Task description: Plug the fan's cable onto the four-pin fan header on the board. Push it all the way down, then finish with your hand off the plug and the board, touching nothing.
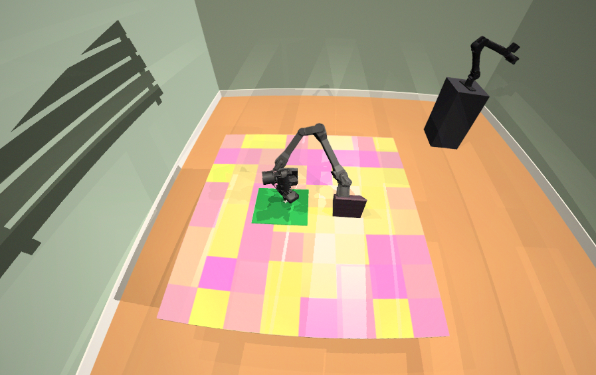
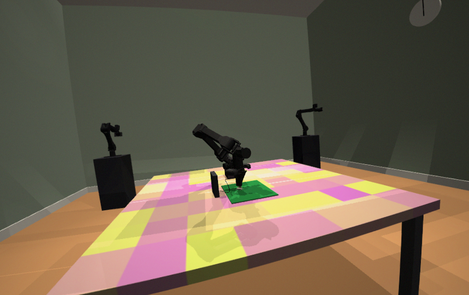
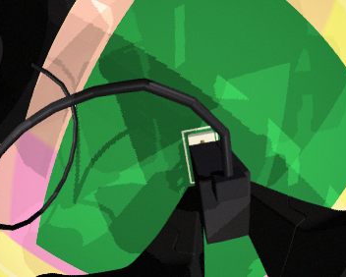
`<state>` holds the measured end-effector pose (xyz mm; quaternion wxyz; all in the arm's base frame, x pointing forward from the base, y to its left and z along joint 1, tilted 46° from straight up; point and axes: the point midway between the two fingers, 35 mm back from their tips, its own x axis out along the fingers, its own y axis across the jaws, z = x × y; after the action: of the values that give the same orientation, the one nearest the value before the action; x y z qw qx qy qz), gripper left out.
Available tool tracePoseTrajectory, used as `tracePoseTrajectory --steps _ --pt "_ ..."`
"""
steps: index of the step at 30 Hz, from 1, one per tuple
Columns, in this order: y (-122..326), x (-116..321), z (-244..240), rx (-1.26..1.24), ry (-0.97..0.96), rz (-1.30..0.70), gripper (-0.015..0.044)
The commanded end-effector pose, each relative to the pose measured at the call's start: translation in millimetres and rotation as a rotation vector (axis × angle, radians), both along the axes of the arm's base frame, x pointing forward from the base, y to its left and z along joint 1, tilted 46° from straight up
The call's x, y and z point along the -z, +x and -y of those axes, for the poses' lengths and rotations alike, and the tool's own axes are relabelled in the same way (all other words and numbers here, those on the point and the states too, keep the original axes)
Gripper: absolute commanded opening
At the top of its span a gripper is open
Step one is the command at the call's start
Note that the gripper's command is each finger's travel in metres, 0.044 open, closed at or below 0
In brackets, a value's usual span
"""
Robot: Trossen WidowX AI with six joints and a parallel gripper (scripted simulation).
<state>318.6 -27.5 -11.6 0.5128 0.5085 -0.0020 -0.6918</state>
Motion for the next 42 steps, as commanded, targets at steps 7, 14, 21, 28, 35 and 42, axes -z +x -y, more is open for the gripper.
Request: tracePoseTrajectory --steps 7,14,21,28,35,42 --pt "0 4 4 -0.004 -0.004 -0.005 0.0" --pt "0 7 7 -0.004 -0.004 -0.005 0.0" --pt "0 10 10 -0.004 -0.004 -0.005 0.0" --pt "0 12 12 -0.004 -0.004 -0.005 0.0" --pt "1 10 10 -0.004 -0.001 0.003 0.0105" --pt "1 10 10 -0.004 -0.001 0.003 0.026"
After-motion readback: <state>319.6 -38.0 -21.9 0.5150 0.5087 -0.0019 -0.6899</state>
